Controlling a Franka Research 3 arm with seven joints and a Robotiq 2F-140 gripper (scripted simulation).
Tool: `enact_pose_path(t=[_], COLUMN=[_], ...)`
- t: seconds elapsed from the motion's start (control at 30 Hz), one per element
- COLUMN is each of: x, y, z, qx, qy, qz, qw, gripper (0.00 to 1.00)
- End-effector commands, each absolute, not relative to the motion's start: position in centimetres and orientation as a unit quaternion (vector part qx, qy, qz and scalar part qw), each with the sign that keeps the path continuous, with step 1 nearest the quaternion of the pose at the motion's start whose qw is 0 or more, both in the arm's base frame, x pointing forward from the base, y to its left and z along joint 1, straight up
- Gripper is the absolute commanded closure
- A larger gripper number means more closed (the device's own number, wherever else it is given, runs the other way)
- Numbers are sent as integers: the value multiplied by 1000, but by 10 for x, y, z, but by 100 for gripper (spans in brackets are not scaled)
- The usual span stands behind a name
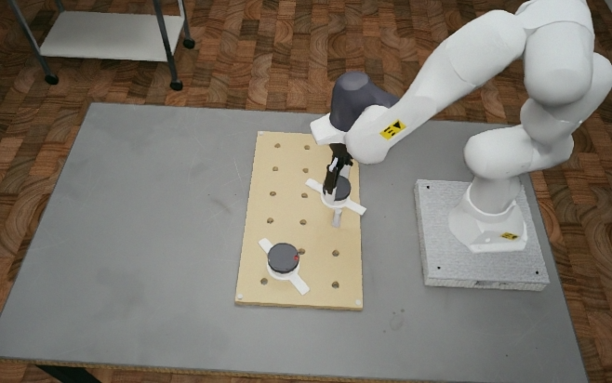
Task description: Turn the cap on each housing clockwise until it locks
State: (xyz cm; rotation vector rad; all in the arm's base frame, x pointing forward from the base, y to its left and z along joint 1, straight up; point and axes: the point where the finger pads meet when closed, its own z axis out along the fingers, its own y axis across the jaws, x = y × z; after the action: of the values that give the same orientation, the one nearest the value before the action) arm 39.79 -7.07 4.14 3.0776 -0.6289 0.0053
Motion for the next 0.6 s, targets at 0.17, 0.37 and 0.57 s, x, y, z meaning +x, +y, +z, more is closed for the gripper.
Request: enact_pose_path(t=[0.17,0.37,0.57], x=[396,396,396], y=[-71,-71,-71], z=[40,40,40], qx=[980,980,980], qy=[-198,-198,-198], qz=[0,0,0], qw=[0,0,0], gripper=[90,22,22])
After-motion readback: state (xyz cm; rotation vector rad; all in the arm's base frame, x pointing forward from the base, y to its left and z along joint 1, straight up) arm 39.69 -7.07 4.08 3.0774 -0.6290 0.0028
